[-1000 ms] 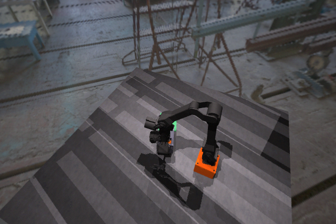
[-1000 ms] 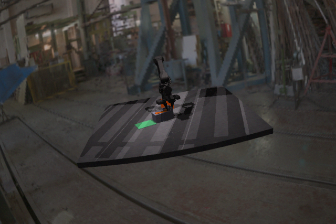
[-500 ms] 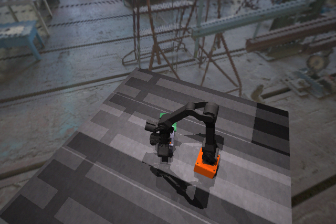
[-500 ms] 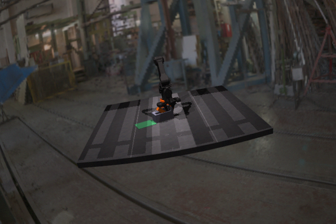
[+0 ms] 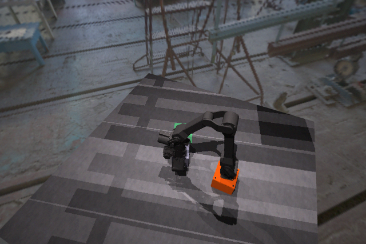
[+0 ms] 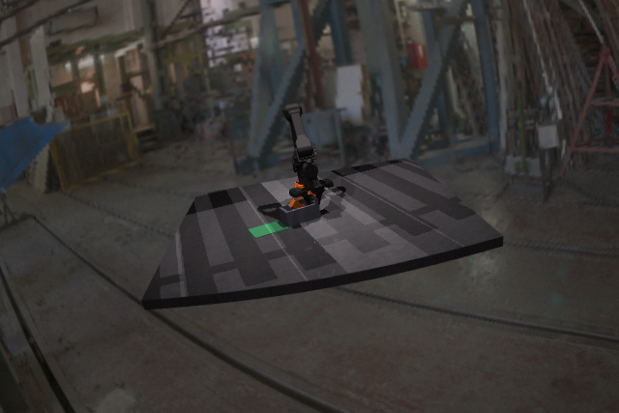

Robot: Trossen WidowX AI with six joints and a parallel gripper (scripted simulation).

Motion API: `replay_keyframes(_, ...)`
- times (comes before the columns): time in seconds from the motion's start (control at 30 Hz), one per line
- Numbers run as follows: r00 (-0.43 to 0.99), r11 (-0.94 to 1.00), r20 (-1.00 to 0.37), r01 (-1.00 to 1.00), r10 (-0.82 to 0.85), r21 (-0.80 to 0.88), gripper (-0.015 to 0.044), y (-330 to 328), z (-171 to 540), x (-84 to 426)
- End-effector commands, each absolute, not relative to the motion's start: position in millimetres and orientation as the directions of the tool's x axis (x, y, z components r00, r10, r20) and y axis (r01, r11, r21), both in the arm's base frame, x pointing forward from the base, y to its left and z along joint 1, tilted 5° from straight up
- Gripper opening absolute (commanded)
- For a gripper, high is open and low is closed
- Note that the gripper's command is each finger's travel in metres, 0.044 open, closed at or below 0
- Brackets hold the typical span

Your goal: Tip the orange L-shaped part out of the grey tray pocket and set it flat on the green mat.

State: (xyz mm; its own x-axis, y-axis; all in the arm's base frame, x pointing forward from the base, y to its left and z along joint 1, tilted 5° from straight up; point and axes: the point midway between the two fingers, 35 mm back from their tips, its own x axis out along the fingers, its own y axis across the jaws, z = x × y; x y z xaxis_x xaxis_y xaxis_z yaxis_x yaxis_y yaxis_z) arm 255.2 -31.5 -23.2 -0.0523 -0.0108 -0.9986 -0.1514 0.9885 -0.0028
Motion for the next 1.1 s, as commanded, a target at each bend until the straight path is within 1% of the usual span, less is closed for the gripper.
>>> replay_keyframes(0.0, -0.052, 0.989, -0.998, -0.15, -0.017, -0.009, 0.018, -26, -16, 255)
replay_keyframes(0.2, -0.052, 0.989, -0.998, -0.151, -0.018, -0.01, 0.018, -26, 0, 258)
replay_keyframes(0.43, -0.052, 0.989, -0.998, -0.151, -0.019, -0.011, 0.018, -34, 81, 262)
replay_keyframes(1.07, -0.034, 0.989, -0.999, -0.145, -0.018, -0.012, 0.018, -33, 82, 265)
